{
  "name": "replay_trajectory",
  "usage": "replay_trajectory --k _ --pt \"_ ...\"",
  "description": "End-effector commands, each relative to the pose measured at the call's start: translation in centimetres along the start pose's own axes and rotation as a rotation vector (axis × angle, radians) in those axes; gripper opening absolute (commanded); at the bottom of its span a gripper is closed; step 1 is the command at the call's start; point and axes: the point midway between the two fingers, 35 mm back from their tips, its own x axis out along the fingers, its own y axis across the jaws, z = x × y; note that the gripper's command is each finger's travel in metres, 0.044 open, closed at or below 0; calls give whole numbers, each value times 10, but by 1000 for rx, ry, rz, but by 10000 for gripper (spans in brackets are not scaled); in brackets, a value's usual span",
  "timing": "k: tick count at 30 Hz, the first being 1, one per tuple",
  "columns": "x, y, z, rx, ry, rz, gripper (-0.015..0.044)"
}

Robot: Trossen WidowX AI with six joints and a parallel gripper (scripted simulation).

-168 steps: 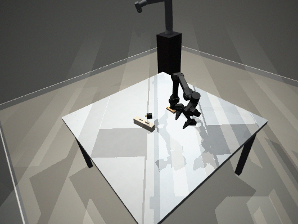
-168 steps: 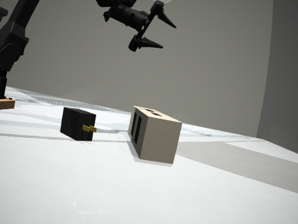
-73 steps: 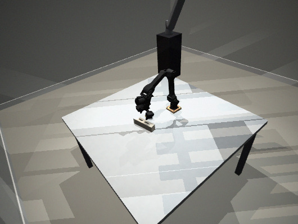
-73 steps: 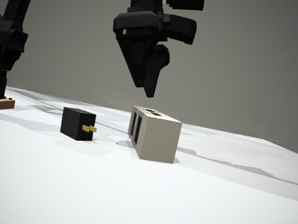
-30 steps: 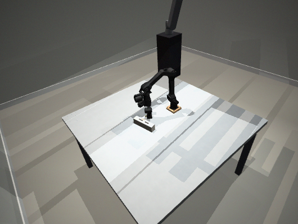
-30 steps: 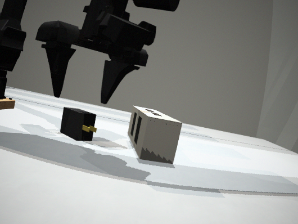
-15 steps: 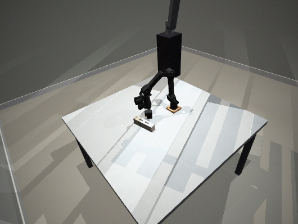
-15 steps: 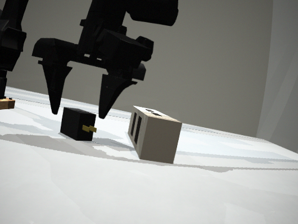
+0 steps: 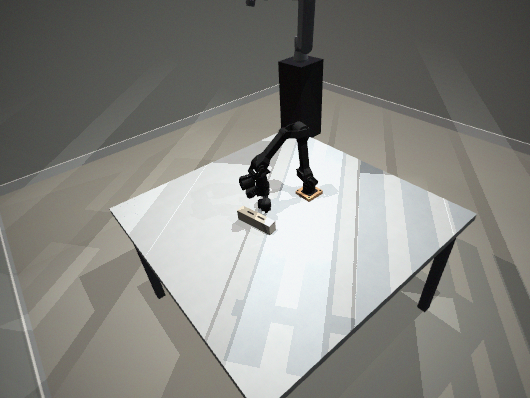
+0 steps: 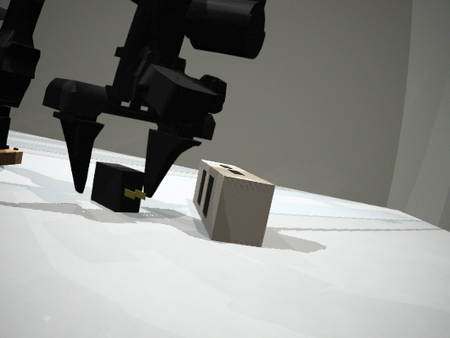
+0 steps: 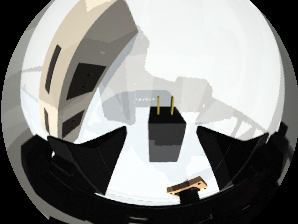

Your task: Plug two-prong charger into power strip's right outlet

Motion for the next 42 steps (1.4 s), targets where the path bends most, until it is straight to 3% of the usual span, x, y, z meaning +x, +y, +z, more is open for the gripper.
replay_trajectory --k 1,10,16,19,31,42 --pt "-1 0 0 0 -1 1 361" --pt "-1 0 0 0 -1 1 125" --pt "-1 0 0 0 -1 1 85" --pt "-5 0 0 0 -1 1 6" --pt "-53 0 -6 2 5 1 0" --pt "-48 -1 -6 -112 2 -5 0"
